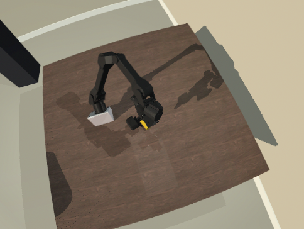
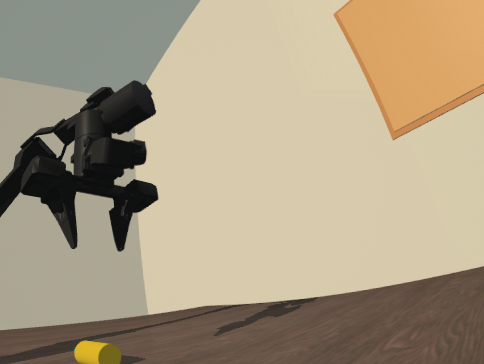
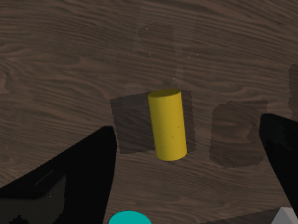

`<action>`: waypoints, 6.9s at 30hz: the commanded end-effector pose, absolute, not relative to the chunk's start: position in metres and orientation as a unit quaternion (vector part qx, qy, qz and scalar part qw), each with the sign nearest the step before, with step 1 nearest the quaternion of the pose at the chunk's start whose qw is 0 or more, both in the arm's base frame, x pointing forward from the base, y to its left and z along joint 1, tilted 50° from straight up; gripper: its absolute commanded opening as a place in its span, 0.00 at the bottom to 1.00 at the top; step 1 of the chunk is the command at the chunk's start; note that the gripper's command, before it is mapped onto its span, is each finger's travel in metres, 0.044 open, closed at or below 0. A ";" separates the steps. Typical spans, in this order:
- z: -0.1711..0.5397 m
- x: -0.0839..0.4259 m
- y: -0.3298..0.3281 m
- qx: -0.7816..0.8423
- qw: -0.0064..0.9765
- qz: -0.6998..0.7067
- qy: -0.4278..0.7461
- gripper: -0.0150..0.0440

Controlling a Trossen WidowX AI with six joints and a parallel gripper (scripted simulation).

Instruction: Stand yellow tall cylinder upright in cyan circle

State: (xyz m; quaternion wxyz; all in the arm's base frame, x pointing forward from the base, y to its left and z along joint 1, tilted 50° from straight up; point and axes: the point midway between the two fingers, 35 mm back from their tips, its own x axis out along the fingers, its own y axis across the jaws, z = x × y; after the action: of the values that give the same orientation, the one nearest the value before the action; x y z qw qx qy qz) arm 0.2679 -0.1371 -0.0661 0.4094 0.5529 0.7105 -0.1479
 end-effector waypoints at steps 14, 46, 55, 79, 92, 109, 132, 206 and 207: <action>-0.109 0.262 -0.059 0.556 0.378 -0.093 0.734 0.78; -0.124 0.258 -0.040 0.556 0.379 -0.093 0.734 0.43; -0.107 0.262 -0.061 0.556 0.379 -0.094 0.734 0.43; -0.064 0.263 -0.104 0.554 0.380 -0.089 0.735 0.43; -0.027 0.269 -0.083 0.517 0.430 -0.023 0.740 0.43; 0.019 0.268 -0.053 0.461 0.489 0.067 0.737 0.43; 0.075 0.253 -0.010 0.376 0.556 0.191 0.716 0.43; 0.086 0.219 0.012 0.290 0.680 0.088 0.668 0.43; 0.085 0.219 0.012 0.290 0.682 0.086 0.666 0.43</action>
State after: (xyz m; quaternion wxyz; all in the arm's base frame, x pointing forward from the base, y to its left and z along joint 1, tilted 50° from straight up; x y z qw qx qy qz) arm 0.2203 0.0127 0.0860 0.6746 0.2918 0.6710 0.0972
